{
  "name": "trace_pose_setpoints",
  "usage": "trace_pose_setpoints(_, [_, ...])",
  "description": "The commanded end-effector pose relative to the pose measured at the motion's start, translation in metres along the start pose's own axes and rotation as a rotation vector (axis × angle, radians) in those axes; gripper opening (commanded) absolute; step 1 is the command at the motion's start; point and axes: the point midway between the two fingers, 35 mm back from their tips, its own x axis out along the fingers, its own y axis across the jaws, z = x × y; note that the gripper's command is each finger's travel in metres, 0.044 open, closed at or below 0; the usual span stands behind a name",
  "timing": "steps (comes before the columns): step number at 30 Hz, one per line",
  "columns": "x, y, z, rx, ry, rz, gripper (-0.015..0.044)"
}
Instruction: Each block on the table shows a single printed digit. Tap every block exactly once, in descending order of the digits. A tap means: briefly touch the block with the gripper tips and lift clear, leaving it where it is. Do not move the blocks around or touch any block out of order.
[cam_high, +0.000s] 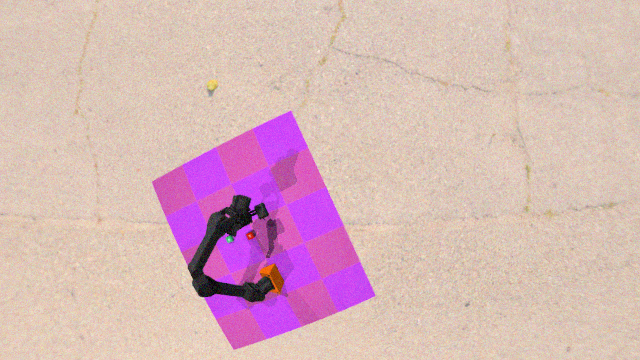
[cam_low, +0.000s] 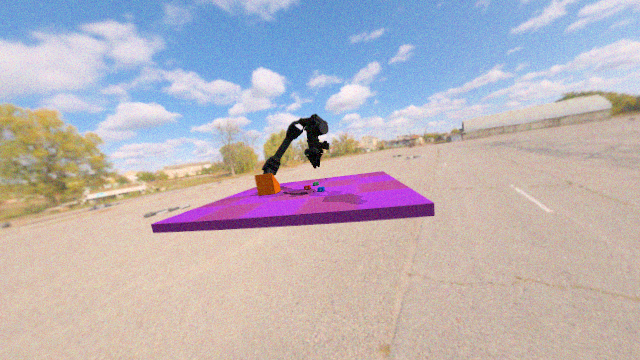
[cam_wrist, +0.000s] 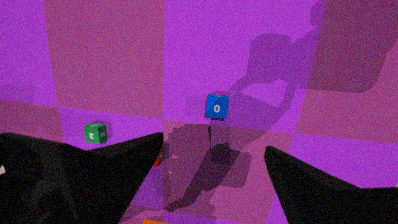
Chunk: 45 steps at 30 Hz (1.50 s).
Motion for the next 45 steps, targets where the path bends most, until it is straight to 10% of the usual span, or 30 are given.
trace_pose_setpoints(1, [-0.001,-0.002,0.001,-0.007,-0.001,-0.004,0.04])
trace_pose_setpoints(30, [0.001,0.099,-0.102,-0.002,0.004,0.001,0.04])
trace_pose_setpoints(37, [0.079,0.1,-0.102,-0.003,0.003,0.003,0.0216])
trace_pose_setpoints(45, [0.082,0.1,-0.103,-0.003,0.004,0.004,0.002])
